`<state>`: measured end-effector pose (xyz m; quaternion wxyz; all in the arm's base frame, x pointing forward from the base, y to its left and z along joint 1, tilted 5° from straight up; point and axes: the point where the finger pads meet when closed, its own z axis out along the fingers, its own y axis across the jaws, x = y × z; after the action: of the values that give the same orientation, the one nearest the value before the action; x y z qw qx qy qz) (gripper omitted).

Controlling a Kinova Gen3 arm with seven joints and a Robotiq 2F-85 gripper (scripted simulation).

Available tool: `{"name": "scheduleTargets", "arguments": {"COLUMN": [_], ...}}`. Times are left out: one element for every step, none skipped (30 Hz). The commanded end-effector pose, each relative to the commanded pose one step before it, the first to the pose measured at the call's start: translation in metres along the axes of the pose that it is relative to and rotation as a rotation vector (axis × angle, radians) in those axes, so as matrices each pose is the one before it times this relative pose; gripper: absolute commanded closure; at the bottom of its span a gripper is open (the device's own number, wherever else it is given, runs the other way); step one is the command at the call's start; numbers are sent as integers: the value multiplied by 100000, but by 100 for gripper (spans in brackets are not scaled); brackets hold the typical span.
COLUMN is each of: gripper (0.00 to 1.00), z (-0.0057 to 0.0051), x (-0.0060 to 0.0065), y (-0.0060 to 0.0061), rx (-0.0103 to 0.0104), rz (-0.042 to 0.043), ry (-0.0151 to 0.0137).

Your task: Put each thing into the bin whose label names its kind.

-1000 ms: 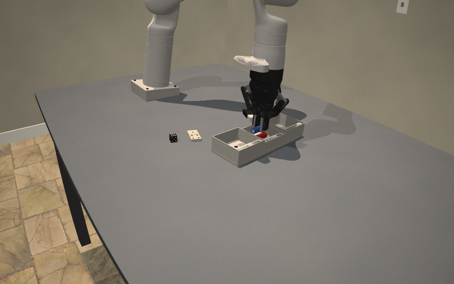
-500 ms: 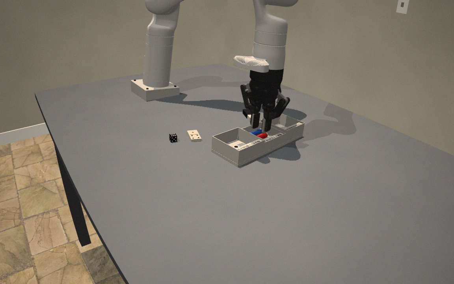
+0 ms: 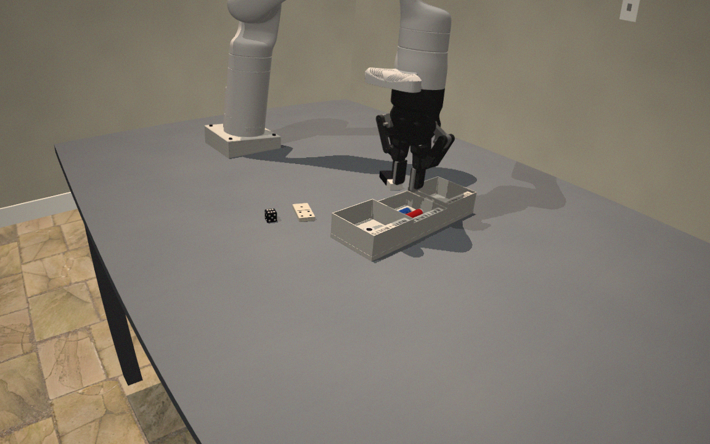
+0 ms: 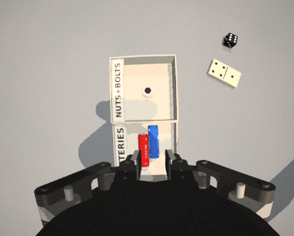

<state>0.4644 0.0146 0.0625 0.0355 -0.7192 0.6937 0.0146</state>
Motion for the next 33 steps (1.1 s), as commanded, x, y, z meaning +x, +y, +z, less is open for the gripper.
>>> {"name": "scheduleTargets", "arguments": {"gripper": [71,71,71,71,71,71,71,62,62,62,62,62,62,62,62,62,62,62,62,62,62,62,62,62,62,62,62,62,62,62,62,62,62], "z": [-289,-1,0,0,0,0,-1,-67,-65,-65,-64,-64,-64,-64,-64,-64,-64,-64,-64,0,0,-66,-64,-64,-64,-64,-64,-64,-25,-5,1,2,1], "x": [-261,-1,0,0,-64,-1,-1,-534,-564,-593,-622,-649,-674,-697,-719,-739,-757,-773,-788,0,0,-801,-810,-818,-825,-829,-831,-831,-279,-2,-147,-99,-65], "y": [-180,0,0,0,-28,0,-1,635,609,582,552,520,487,453,418,381,344,305,266,0,0,225,186,146,105,64,22,-19,-23,-4,-144,-121,-92], "rx": [625,0,0,0,1,0,0,-4,-3,-2,-2,-2,-2,-2,-2,-1,-1,-1,-1,0,0,-2,-1,0,0,0,0,0,-2,-2,1,1,1], "rz": [-395,0,0,0,0,0,0,-4999,-4999,-5000,-5000,-5000,-5000,-5000,-5000,-5000,-5000,-5000,-5000,0,0,-5000,-5000,-5000,-5000,-5000,-5000,-5000,-5000,-4999,-1048,0,0], "ry": [-407,0,0,0,0,0,0,-1,-2,-2,-3,-3,-3,-3,-3,-3,-3,-3,-3,0,0,-2,-3,-3,-3,-3,-3,-3,0,1,-1,-1,0]}}
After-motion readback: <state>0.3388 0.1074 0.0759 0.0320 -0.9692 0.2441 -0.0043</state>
